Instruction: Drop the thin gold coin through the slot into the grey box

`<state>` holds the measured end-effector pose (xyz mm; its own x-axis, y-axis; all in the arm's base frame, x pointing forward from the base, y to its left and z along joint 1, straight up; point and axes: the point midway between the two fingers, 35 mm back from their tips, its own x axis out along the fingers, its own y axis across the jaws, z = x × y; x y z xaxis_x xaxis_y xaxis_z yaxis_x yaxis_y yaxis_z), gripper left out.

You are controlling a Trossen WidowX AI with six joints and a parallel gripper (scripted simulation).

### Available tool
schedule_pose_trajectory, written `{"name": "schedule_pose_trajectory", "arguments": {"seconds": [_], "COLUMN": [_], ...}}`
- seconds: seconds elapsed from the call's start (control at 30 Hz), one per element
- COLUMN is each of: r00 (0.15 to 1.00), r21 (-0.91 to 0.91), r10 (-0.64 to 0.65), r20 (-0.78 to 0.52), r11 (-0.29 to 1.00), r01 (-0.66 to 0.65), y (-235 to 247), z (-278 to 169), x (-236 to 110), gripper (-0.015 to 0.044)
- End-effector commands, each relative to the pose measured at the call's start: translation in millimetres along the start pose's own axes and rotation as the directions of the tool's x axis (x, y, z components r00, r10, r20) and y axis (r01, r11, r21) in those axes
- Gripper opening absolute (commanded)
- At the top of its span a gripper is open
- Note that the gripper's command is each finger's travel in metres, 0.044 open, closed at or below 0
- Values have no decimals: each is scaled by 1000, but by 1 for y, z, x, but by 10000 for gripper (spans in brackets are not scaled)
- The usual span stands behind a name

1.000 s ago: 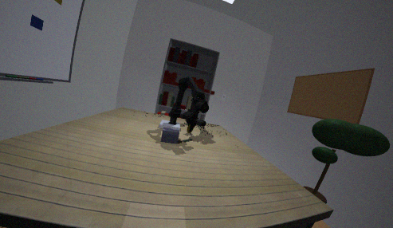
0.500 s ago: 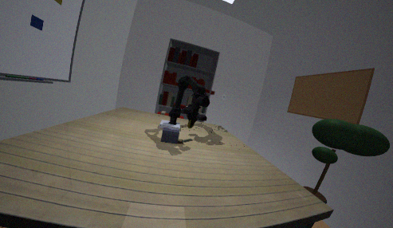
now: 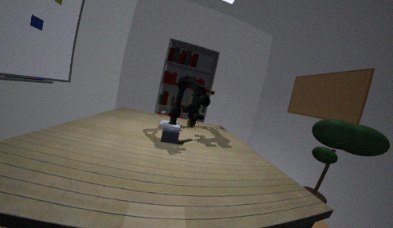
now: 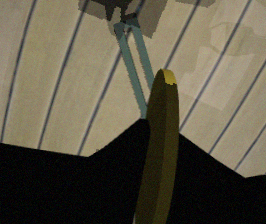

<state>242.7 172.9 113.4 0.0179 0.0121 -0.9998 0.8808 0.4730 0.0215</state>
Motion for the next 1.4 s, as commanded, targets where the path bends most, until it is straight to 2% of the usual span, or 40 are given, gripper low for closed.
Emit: {"name": "schedule_pose_trajectory", "arguments": {"seconds": [0.0,0.17,0.37,1.37], "r00": [1000,1000,1000,1000], "r21": [128,243,244,265], "r10": [4,4,5,6], "r20": [-4,-4,-4,10], "r11": [992,970,970,964], "r01": [-4,-3,-4,-9], "y": [-3,-4,-2,16], "z": [-1,-2,1,73], "x": [-2,-3,-3,-4], "gripper": [0,0,0,0]}}
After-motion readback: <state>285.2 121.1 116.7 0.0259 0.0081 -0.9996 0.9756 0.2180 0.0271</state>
